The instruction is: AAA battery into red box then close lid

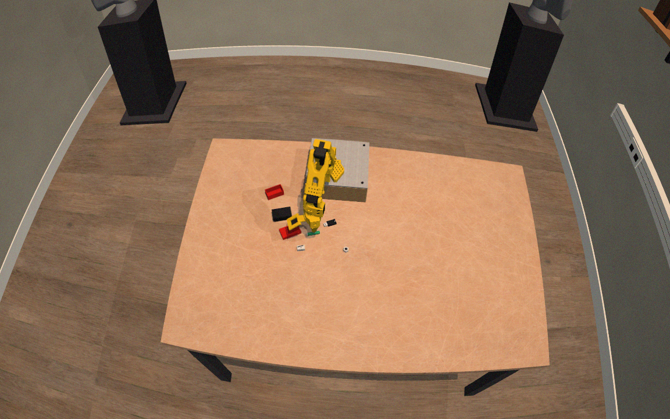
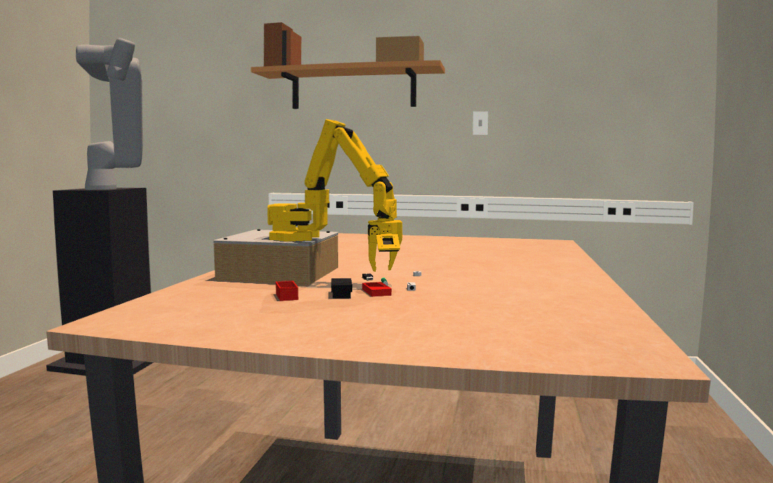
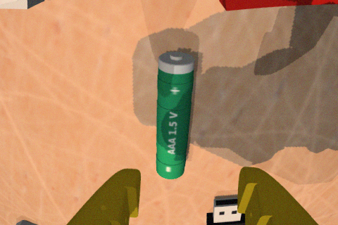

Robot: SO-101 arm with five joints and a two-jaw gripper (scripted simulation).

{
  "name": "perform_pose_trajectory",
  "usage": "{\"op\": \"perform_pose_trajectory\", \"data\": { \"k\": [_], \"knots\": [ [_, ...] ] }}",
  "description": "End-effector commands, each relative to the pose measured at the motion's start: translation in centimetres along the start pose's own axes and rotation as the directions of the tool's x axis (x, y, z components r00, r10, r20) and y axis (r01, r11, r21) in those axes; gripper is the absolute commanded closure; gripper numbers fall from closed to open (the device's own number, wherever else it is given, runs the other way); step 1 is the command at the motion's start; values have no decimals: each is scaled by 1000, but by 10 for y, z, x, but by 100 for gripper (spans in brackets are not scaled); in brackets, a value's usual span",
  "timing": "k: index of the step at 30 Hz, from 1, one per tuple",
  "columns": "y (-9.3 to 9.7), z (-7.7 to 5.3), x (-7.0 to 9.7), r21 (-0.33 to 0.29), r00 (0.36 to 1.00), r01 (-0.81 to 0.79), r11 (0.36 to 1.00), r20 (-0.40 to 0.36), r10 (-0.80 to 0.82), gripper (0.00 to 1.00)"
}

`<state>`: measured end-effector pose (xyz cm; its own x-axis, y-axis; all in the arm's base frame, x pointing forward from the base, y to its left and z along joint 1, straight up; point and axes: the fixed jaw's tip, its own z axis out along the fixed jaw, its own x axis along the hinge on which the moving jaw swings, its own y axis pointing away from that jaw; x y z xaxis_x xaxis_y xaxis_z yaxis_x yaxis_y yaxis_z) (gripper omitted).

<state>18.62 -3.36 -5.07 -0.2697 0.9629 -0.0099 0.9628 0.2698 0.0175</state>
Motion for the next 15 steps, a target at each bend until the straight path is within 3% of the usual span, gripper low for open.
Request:
{"op": "perform_pose_trajectory", "data": {
  "k": [1, 15],
  "knots": [
    [-3, 4, 4, 19, 1000, 0, 1000, -10, 0, 85],
    [-3, -1, 4, 19, 1000, 0, 1000, -10, 0, 85]
  ]
}}
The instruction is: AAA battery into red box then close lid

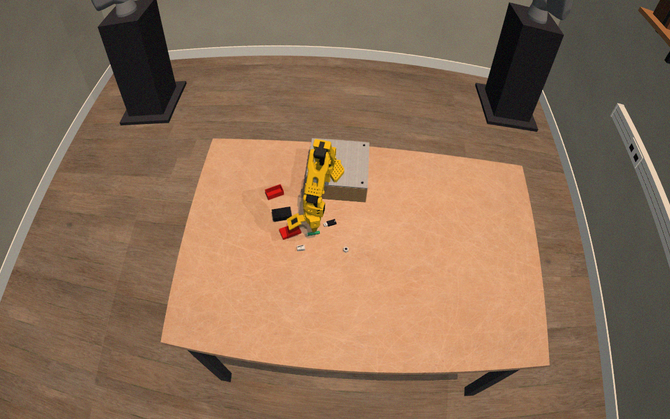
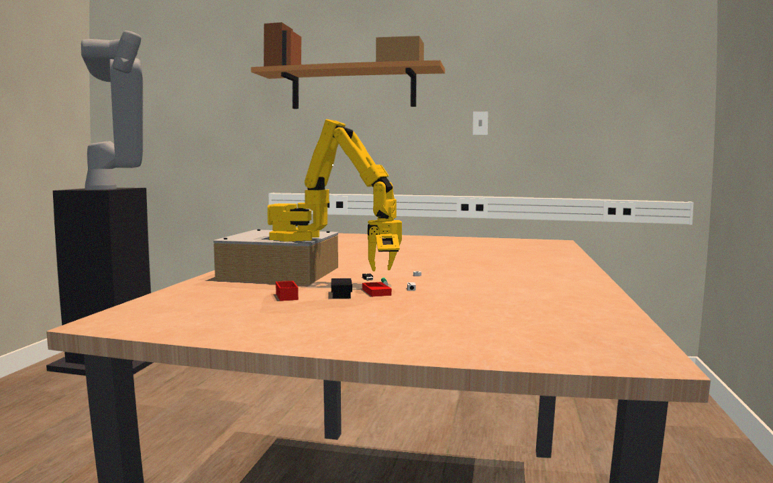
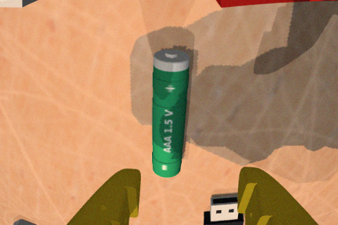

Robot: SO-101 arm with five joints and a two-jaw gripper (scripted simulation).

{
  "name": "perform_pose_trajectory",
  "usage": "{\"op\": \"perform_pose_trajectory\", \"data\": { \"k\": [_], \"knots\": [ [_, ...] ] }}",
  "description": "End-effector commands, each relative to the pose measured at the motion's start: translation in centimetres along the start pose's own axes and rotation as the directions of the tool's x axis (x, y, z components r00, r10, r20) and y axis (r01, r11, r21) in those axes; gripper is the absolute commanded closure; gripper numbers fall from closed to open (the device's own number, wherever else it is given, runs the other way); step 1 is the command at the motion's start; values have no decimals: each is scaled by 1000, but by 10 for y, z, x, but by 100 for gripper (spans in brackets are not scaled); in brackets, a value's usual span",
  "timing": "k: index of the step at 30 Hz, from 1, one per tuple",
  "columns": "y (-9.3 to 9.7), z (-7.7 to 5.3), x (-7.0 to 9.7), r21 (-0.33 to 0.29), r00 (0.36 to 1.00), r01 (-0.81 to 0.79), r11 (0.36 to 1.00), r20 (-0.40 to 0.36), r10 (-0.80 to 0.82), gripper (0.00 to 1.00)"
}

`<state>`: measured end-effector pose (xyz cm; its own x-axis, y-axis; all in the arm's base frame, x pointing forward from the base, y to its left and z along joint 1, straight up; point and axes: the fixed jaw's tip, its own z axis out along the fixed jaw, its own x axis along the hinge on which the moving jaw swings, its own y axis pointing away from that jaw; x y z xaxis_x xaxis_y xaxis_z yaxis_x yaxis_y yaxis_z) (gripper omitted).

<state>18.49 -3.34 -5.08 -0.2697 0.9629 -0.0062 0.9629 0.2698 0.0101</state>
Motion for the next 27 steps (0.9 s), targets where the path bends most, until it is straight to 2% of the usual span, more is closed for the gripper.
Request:
{"op": "perform_pose_trajectory", "data": {
  "k": [1, 14, 27],
  "knots": [
    [-2, -2, 3, 11, 1000, 0, 1000, -7, 0, 85],
    [-1, -10, 3, 11, 1000, 0, 1000, -7, 0, 85],
    [-1, -10, 3, 11, 1000, 0, 1000, -7, 0, 85]
  ]
}}
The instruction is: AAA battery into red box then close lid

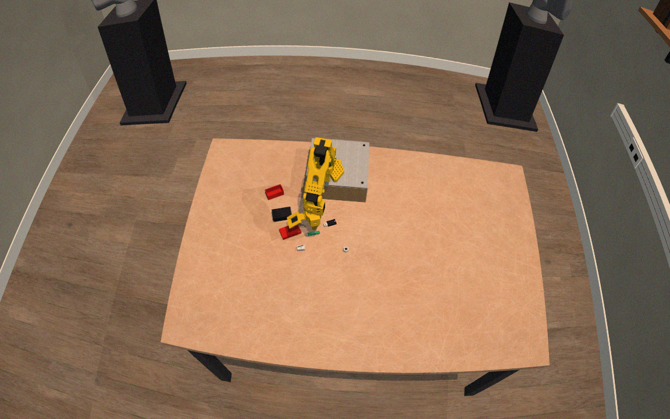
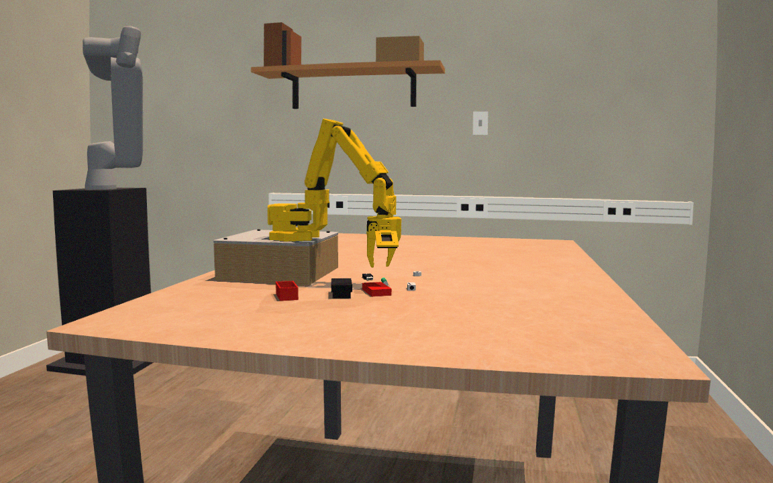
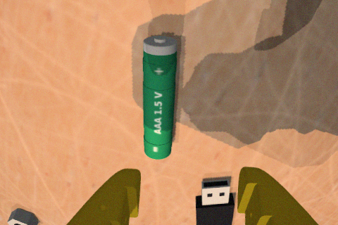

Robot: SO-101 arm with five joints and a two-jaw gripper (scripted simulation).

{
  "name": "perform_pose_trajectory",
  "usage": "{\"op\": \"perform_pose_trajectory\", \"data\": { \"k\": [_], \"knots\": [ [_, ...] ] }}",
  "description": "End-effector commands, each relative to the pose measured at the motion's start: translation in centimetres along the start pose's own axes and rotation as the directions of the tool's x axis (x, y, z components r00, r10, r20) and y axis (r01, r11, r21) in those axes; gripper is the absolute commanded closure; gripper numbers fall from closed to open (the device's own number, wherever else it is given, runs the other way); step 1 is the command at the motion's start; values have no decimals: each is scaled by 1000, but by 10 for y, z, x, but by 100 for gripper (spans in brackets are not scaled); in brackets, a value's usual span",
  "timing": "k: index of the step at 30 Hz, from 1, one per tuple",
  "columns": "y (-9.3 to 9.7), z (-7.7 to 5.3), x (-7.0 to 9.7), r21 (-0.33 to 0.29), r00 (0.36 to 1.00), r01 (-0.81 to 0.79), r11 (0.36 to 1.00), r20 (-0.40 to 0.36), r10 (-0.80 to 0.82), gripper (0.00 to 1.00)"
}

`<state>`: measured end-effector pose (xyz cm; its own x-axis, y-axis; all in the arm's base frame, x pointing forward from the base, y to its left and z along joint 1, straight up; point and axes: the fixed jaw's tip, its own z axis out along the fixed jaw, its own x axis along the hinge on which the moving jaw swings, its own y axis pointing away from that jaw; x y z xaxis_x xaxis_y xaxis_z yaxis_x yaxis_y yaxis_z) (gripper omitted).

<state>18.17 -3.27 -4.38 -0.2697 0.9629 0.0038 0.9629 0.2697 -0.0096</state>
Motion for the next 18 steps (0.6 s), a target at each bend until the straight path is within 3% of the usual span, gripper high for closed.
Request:
{"op": "perform_pose_trajectory", "data": {
  "k": [1, 18],
  "knots": [
    [2, -3, 1, -8, 1000, 0, 1000, 3, 0, 85],
    [2, 4, 1, -8, 1000, 0, 1000, 3, 0, 85]
  ]
}}
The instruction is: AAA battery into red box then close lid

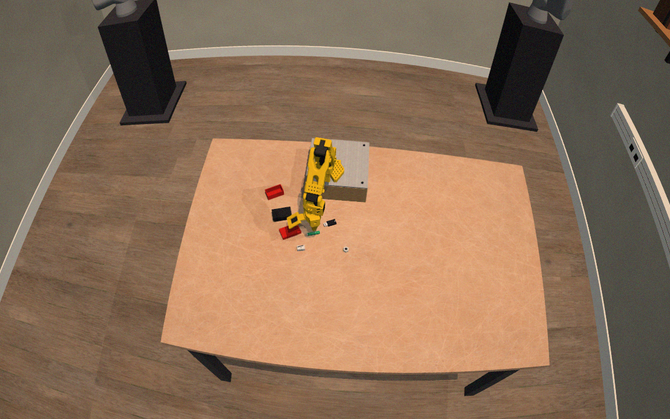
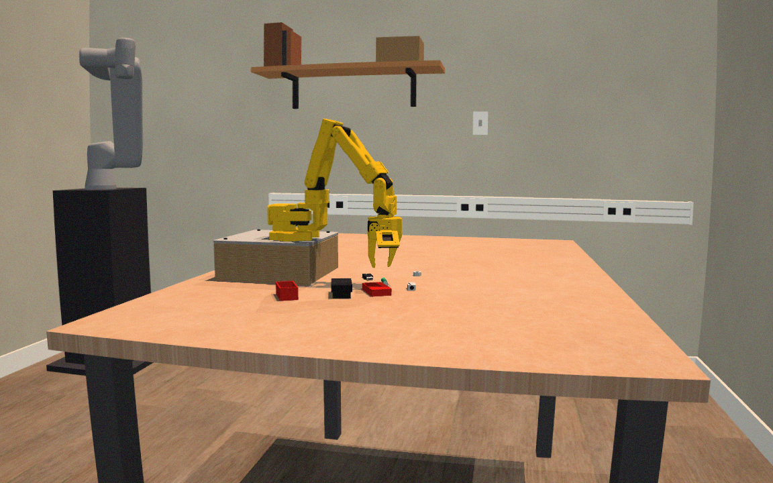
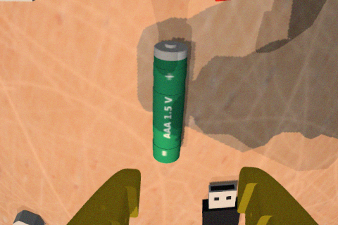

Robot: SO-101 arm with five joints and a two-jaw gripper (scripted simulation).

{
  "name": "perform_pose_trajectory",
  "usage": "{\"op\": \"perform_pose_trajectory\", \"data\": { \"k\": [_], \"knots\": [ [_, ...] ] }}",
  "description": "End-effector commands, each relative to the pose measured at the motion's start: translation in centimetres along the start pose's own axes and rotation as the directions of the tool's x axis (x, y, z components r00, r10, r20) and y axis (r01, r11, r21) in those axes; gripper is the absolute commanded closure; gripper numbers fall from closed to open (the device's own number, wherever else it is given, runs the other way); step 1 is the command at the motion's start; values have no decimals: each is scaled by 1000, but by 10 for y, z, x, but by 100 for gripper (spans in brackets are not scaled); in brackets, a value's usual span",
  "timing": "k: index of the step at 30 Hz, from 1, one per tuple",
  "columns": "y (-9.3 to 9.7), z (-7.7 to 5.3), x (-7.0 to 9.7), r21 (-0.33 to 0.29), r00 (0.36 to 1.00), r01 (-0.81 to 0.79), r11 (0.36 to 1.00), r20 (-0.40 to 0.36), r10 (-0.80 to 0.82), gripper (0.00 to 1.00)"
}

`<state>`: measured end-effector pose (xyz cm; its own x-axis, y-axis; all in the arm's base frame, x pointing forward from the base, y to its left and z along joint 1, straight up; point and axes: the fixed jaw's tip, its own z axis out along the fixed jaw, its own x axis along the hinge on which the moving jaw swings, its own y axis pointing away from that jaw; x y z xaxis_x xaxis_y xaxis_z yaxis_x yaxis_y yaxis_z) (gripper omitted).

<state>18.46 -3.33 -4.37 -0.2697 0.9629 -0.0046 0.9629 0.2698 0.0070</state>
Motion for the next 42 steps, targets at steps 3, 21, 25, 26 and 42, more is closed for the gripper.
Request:
{"op": "perform_pose_trajectory", "data": {
  "k": [3, 21, 25, 26, 42],
  "knots": [
    [-1, 5, 3, 8, 1000, 0, 1000, -5, 0, 85],
    [-1, 11, 3, 8, 1000, 0, 1000, -5, 0, 85],
    [-1, 11, 3, 8, 1000, 0, 1000, -5, 0, 85],
    [-1, 11, 3, 8, 1000, 0, 1000, -5, 0, 85],
    [-1, 15, 3, 8, 1000, 0, 1000, -5, 0, 85]
  ]
}}
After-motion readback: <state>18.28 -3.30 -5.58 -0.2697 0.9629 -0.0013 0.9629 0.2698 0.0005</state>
